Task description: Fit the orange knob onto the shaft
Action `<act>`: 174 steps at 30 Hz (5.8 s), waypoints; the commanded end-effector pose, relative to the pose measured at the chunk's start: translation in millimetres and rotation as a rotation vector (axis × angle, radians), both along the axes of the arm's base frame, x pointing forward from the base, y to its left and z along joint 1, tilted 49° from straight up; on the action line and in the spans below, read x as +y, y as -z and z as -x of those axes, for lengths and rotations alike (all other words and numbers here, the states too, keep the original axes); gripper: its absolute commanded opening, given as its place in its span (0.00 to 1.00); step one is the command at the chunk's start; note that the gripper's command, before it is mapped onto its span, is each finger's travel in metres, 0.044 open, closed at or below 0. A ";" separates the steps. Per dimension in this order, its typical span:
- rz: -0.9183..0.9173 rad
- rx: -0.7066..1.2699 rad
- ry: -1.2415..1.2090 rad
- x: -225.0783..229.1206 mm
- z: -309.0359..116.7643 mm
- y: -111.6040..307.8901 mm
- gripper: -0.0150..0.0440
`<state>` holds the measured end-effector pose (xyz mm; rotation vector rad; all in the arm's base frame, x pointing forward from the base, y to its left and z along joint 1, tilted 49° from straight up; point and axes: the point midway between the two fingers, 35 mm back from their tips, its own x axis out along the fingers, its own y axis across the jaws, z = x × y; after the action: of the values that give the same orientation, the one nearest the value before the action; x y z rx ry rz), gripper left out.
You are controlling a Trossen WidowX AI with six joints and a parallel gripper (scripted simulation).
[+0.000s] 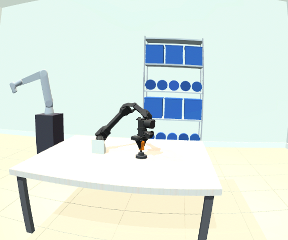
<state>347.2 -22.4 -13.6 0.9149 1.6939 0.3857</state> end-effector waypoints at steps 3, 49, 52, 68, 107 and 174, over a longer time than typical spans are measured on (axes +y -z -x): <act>-0.001 0.003 0.008 -1.4 1.8 0.5 0.25; 0.016 0.158 0.149 -3.6 0.6 -2.3 0.25; 0.016 0.158 0.149 -3.6 -0.2 -2.3 0.25; 0.016 0.158 0.149 0.8 1.3 1.8 0.25; 0.033 0.313 0.289 -1.5 1.8 -1.6 0.25; 0.050 0.467 0.429 -1.7 0.1 -2.1 0.25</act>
<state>345.9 -22.2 -14.1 1.3645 1.8498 -0.1659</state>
